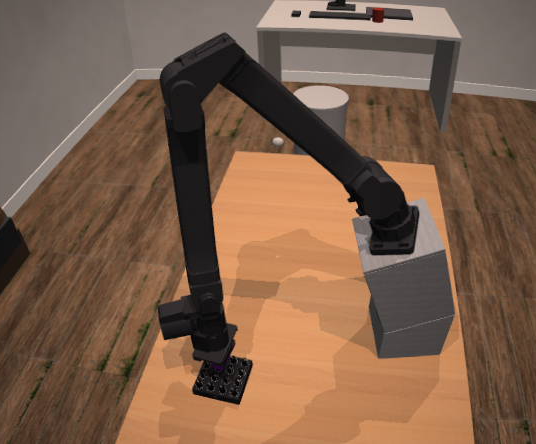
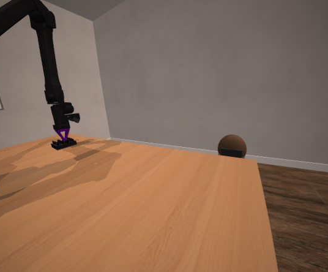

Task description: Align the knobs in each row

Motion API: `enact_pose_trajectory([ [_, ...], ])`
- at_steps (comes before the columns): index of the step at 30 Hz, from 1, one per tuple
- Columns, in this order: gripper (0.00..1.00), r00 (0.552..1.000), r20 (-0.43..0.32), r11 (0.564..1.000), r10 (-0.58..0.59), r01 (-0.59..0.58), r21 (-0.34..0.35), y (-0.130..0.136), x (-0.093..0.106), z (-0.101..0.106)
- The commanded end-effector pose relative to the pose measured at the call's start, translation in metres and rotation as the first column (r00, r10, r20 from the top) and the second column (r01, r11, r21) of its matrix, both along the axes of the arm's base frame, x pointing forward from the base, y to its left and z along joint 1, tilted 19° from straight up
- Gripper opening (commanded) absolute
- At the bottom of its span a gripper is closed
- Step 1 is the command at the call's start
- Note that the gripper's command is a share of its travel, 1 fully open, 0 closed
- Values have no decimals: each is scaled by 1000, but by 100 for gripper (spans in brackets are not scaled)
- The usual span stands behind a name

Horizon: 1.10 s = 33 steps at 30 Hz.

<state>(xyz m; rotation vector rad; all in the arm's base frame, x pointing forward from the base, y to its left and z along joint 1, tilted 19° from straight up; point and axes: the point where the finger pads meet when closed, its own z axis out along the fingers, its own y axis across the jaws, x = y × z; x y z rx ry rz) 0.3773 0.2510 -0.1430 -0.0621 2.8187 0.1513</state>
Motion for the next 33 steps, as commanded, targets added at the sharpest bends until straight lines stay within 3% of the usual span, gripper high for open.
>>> enact_pose_trajectory([
  [1,8,1000,1,1000,-1,1,2,0,2,-4],
  [33,8,999,5,999,32,-32,-9,0,2,-4],
])
